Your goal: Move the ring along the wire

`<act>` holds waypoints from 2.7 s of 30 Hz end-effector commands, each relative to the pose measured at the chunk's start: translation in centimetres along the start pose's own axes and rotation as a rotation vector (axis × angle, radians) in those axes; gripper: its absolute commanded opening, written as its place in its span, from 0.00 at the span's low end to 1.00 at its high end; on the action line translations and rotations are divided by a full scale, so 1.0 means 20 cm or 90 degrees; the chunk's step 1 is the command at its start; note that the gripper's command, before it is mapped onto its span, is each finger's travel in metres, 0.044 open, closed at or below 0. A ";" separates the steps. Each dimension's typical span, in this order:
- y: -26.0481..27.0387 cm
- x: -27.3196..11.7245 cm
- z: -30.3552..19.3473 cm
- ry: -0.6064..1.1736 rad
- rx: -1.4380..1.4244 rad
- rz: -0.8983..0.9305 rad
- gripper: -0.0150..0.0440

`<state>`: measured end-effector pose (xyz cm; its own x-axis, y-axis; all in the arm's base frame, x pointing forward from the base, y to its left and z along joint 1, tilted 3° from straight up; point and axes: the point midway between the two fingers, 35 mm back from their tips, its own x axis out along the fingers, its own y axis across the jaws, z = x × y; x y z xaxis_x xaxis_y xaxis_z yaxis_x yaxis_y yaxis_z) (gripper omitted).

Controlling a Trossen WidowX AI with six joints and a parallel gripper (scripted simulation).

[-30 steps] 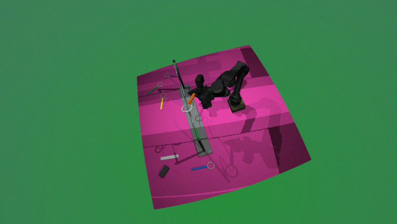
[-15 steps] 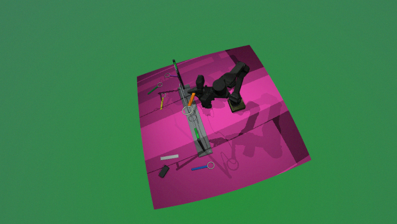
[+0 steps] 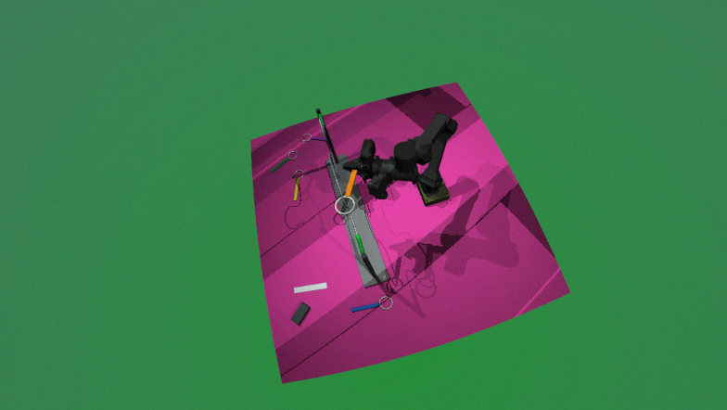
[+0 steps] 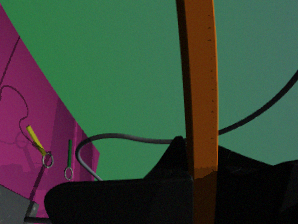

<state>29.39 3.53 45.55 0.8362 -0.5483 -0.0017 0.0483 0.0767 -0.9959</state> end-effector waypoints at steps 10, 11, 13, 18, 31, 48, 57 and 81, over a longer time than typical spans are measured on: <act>-0.03 -0.01 -0.02 0.004 -0.083 -0.045 0.00; -0.03 -0.01 -0.02 0.004 -0.090 -0.048 0.00; -0.04 -0.01 -0.02 0.004 -0.104 -0.055 0.00; -0.05 -0.01 -0.01 0.005 -0.138 -0.073 0.00; -0.07 -0.01 -0.01 0.007 -0.227 -0.117 0.00; -0.06 -0.01 -0.01 0.010 -0.308 -0.156 0.00; -0.02 0.01 -0.04 0.012 -0.296 -0.148 0.00; 0.30 0.07 -0.15 0.009 -0.063 -0.014 0.00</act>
<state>29.44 1.12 39.97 0.8304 -0.5556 0.0432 0.0016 -0.0753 -0.9972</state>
